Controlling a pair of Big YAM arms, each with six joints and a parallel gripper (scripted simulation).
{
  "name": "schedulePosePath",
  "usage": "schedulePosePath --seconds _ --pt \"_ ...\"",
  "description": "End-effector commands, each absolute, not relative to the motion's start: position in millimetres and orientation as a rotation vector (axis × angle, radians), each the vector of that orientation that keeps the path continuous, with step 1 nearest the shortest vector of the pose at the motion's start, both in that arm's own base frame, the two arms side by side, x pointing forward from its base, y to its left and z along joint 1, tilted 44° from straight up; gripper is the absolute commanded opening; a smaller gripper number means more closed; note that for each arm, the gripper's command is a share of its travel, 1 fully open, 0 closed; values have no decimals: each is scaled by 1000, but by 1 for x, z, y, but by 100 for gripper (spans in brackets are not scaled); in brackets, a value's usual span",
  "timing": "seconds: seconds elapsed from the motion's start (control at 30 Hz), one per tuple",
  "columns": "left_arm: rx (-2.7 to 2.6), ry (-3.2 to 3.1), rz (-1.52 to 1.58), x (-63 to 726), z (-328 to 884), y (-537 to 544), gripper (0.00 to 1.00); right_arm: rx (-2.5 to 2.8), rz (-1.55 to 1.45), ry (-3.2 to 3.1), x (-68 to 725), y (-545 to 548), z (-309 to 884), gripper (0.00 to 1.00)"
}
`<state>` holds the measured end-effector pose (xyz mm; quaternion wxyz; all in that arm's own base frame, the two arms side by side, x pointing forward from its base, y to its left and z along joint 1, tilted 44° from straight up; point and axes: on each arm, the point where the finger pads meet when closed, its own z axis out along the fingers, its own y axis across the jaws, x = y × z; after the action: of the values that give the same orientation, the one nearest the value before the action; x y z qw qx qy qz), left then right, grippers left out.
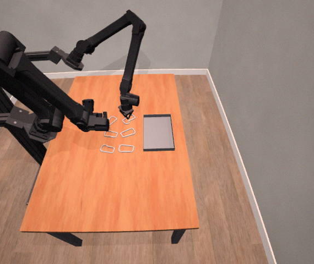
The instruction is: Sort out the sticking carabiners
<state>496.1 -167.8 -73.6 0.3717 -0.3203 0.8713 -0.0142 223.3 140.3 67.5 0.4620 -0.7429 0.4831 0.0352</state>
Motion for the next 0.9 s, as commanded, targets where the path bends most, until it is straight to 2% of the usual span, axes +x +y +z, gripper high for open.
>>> schedulePosePath --seconds 0.0,0.13,0.17,0.23,0.27,0.4,0.43,0.5,0.87 --pt "-806 2224 -53 500 -69 -172 31 -1833 86 1178 224 141 69 100" --pt "-815 2228 -47 497 -71 -171 31 -1833 86 1178 224 141 69 100" --pt "-815 2228 -47 497 -71 -171 27 -1833 86 1178 224 141 69 100" --pt "-815 2228 -47 497 -71 -171 27 -1833 86 1178 224 141 69 100" --pt "-815 2228 -47 497 -71 -171 23 -1833 86 1178 224 141 69 100" --pt "-815 2228 -47 497 -71 -171 23 -1833 86 1178 224 141 69 100" --pt "-815 2228 -47 497 -71 -171 18 -1833 86 1178 224 141 69 100" --pt "-815 2228 -47 497 -71 -171 18 -1833 86 1178 224 141 69 100" --pt "-815 2228 -47 497 -71 -171 4 -1833 86 1178 224 141 69 100"
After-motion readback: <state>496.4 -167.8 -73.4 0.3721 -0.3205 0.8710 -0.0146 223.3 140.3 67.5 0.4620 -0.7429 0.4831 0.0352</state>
